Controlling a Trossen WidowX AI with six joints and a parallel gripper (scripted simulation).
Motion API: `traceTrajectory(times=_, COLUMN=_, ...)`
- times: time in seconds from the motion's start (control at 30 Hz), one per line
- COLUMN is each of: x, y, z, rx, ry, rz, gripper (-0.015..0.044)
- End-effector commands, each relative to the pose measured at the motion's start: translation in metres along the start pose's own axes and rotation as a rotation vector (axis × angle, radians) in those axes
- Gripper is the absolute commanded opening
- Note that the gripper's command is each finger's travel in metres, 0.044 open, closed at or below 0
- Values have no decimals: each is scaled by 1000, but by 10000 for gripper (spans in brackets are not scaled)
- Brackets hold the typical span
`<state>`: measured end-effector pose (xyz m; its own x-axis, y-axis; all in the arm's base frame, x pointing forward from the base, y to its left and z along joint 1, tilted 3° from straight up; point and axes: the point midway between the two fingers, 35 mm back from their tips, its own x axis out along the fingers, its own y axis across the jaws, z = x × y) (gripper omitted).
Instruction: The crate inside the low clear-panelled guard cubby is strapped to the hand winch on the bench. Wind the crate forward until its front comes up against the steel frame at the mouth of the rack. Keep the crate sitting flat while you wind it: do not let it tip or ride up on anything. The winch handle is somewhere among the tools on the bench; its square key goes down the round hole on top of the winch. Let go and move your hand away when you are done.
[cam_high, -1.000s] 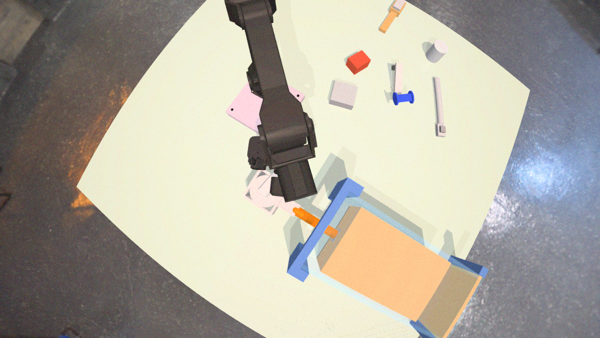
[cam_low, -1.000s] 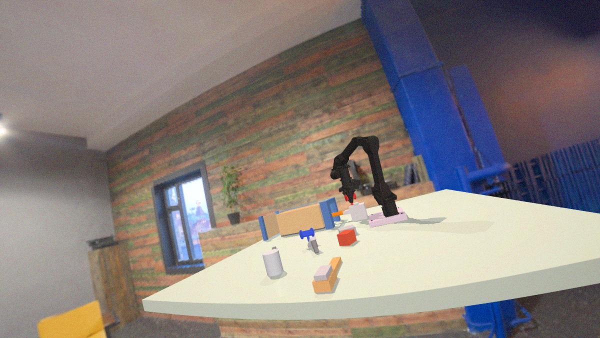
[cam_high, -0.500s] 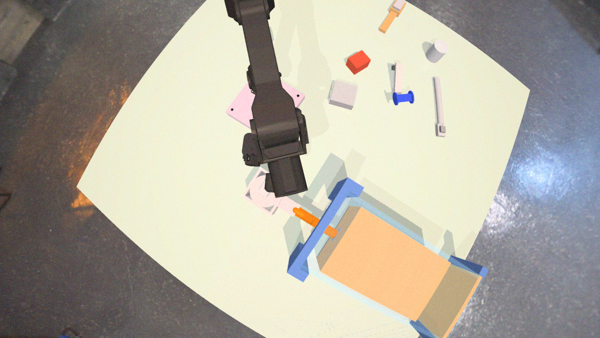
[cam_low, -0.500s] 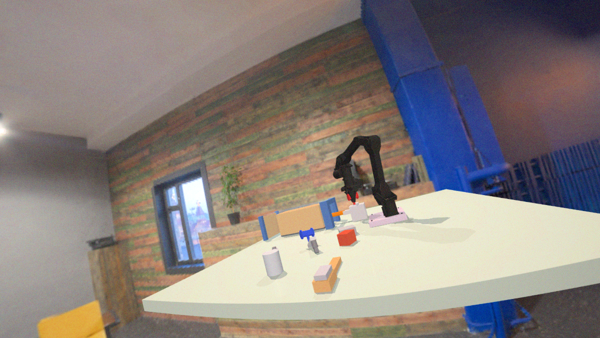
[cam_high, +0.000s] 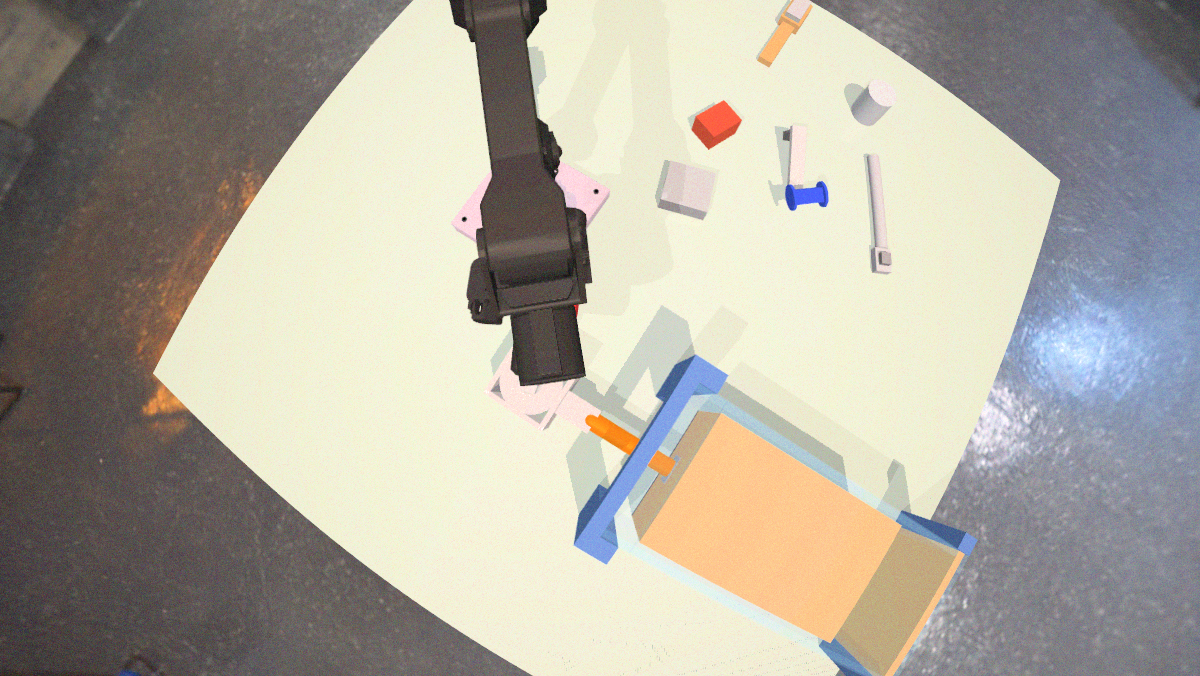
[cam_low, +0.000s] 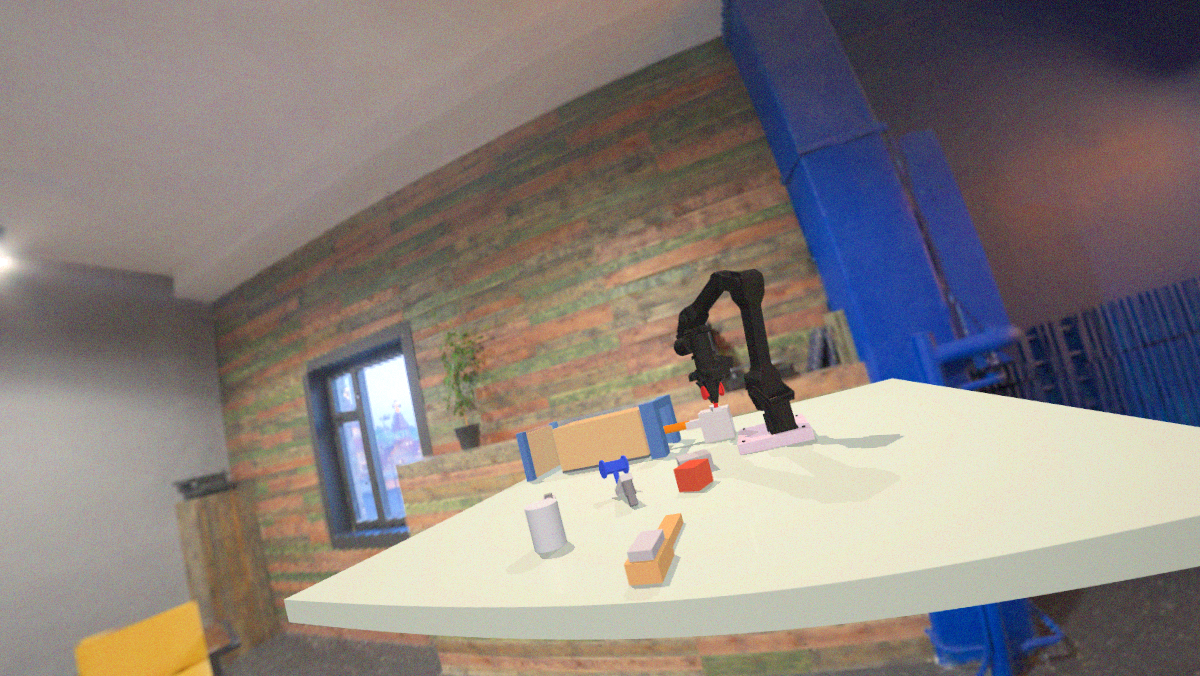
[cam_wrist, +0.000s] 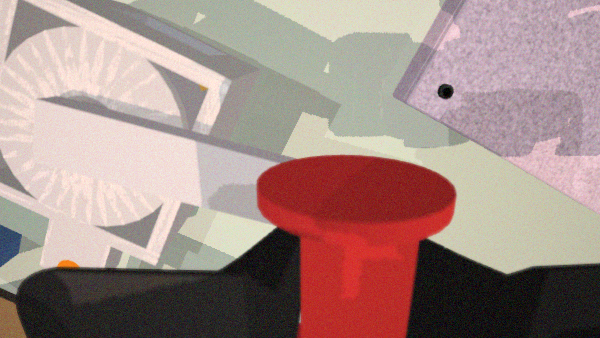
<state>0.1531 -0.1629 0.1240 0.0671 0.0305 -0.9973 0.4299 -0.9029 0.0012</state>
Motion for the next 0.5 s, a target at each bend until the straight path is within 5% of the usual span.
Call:
traceTrajectory(times=0.0, x=0, y=-2, z=12, rx=16, ry=-28, rz=-2, gripper=0)
traceTrajectory(times=0.47, x=0, y=-3, z=27, rx=16, ry=-30, rz=-2, gripper=0)
